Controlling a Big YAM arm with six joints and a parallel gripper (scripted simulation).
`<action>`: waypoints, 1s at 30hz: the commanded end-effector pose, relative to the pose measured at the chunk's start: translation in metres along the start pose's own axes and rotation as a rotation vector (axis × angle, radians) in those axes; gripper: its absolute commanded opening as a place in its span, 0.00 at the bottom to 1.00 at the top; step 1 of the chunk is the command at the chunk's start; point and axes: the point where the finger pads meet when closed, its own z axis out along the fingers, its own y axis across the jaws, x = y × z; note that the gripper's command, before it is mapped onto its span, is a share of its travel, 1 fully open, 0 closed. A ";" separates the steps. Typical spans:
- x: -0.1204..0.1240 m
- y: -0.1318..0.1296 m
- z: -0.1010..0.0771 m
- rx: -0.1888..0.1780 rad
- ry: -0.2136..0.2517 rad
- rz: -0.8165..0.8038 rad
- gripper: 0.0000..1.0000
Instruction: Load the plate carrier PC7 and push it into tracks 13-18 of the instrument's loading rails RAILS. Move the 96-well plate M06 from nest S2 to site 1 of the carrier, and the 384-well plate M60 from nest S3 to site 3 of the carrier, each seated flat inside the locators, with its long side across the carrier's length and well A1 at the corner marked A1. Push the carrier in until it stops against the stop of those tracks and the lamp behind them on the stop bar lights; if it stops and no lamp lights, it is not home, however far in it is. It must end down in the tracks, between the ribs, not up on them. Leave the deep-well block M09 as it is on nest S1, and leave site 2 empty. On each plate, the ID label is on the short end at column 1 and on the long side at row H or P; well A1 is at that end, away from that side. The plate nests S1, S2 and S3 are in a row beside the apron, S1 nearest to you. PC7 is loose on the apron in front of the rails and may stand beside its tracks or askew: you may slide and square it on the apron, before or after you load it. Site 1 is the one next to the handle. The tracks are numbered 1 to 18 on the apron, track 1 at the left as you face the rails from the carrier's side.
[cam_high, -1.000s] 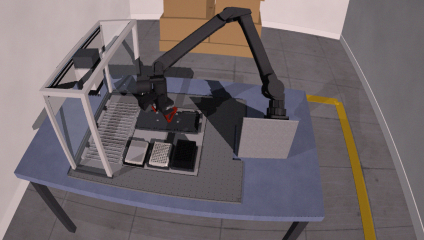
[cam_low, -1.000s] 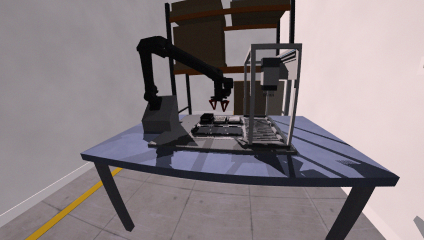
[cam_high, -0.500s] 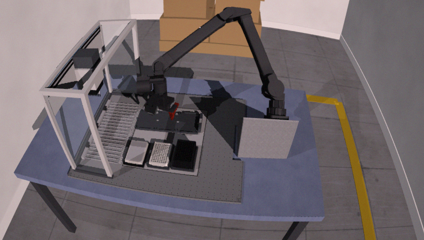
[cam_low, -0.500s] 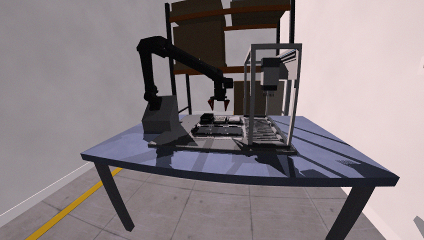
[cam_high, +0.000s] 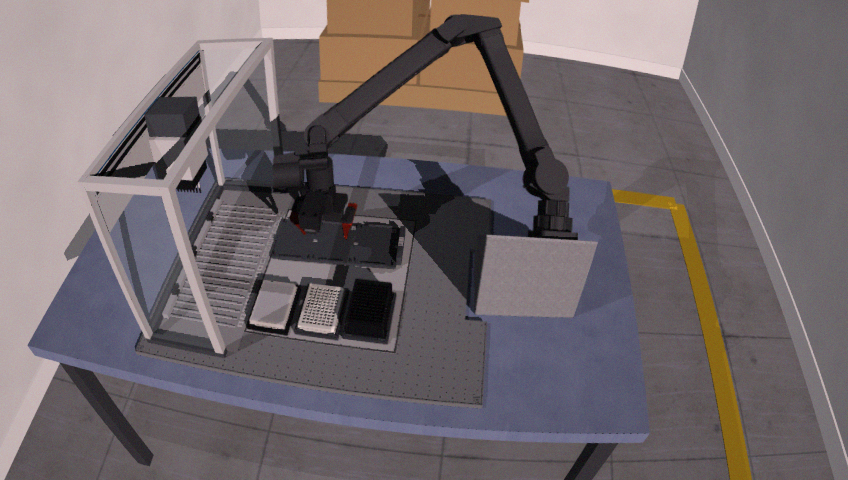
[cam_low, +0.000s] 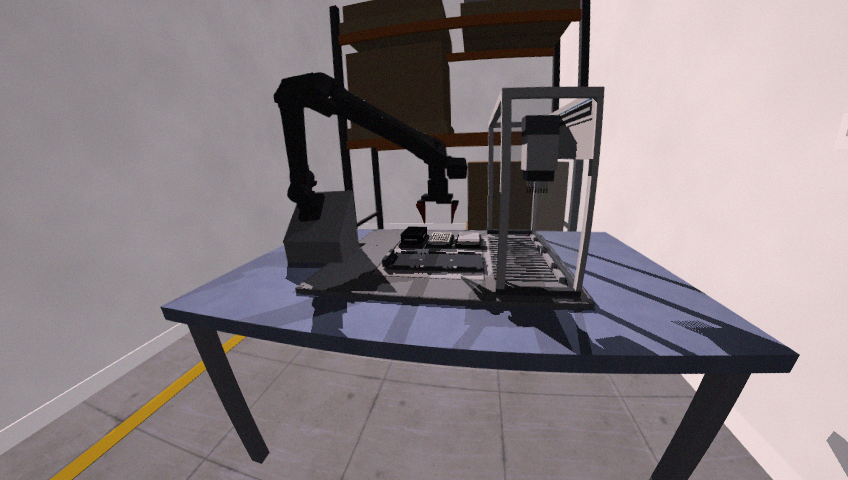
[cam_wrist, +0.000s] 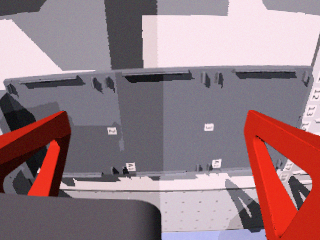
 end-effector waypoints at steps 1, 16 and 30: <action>0.001 -0.001 0.013 0.000 0.000 -0.013 1.00; 0.001 0.000 0.048 -0.001 0.000 -0.013 1.00; 0.002 -0.003 0.075 0.010 -0.001 -0.011 1.00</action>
